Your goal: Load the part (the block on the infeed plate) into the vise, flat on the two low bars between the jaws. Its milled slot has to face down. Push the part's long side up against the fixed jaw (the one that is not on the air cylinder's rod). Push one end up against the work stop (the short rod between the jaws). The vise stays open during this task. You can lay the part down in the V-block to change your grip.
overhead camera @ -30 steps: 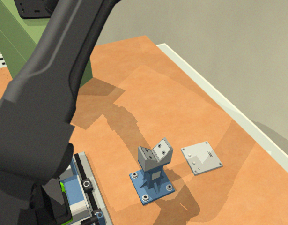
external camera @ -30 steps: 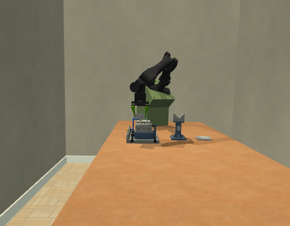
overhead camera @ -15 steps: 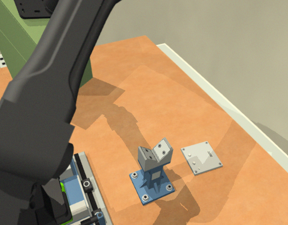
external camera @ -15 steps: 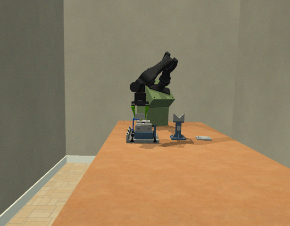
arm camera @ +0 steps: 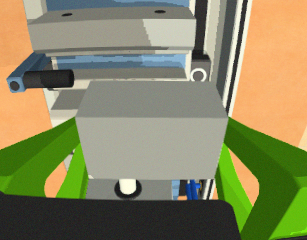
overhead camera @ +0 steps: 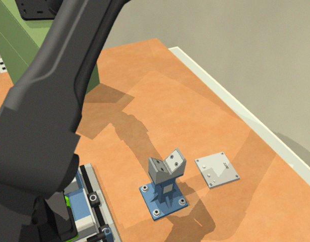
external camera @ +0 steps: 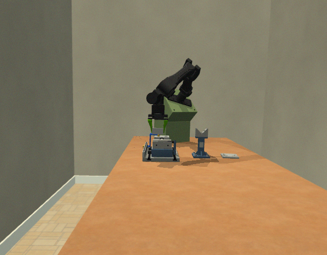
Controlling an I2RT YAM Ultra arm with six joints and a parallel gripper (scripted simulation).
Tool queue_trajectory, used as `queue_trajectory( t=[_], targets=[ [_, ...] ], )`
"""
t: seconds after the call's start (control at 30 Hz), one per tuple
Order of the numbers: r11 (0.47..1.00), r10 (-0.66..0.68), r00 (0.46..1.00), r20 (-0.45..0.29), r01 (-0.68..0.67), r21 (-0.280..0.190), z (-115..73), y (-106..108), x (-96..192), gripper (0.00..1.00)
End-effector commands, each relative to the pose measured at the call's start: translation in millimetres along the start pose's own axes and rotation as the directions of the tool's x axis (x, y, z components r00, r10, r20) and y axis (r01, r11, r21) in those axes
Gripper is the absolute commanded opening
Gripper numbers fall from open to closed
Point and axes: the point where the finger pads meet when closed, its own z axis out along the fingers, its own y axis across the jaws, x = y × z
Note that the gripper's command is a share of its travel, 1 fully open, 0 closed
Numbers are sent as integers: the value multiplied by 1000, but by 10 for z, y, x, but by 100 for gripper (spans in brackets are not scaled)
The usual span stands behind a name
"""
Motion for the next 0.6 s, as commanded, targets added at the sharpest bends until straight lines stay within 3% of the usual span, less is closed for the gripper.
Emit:
queue_trajectory(
  t=[0.0, 0.5, 0.57],
  targets=[
    [1000, 8, 1000, 20, -9, 19, -83, -77, -28, 0],
    [1000, 9, 1000, 18, -9, 17, -85, -58, -14, 0],
    [999, -17, 999, 47, 16, 28, -157, -47, -155, 0]
  ],
)
